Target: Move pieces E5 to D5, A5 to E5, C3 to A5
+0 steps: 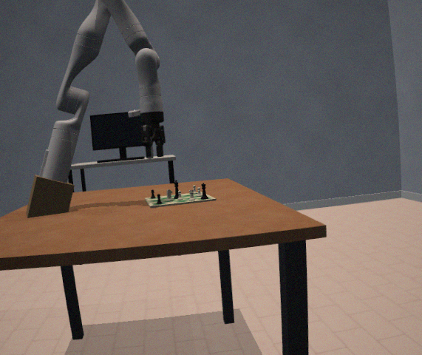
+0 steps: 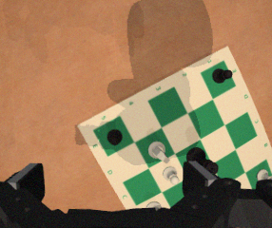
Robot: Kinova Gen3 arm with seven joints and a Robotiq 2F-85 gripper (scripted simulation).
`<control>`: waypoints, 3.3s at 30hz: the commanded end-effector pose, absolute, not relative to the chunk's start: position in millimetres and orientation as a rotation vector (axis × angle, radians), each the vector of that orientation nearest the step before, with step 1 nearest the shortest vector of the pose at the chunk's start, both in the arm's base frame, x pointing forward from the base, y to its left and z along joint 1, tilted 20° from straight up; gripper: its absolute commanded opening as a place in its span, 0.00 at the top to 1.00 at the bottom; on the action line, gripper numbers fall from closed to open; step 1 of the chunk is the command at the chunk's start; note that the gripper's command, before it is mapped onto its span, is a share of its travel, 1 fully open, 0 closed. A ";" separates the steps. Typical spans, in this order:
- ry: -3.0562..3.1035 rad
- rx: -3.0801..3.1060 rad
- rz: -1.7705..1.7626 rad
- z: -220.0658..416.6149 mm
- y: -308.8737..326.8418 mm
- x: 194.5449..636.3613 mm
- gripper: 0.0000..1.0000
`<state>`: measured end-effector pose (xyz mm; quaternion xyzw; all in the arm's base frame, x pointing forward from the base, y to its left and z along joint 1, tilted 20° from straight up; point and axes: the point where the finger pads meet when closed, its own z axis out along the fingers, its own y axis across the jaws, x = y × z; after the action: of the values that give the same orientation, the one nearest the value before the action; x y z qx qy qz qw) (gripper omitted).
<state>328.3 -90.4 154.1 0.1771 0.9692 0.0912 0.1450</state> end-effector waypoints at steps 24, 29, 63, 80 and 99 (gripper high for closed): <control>2.783 0.566 0.268 153.7 -90.5 328.2 0.00; 2.762 0.692 0.296 151.1 -88.6 329.2 0.00; 1.954 2.266 0.505 116.6 -81.8 340.9 0.00; 1.714 2.481 0.511 110.8 -84.3 342.3 0.00; 1.713 2.482 0.511 110.8 -84.3 342.3 0.66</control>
<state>342.1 -84.1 110.5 0.8107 0.5597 0.1667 0.0409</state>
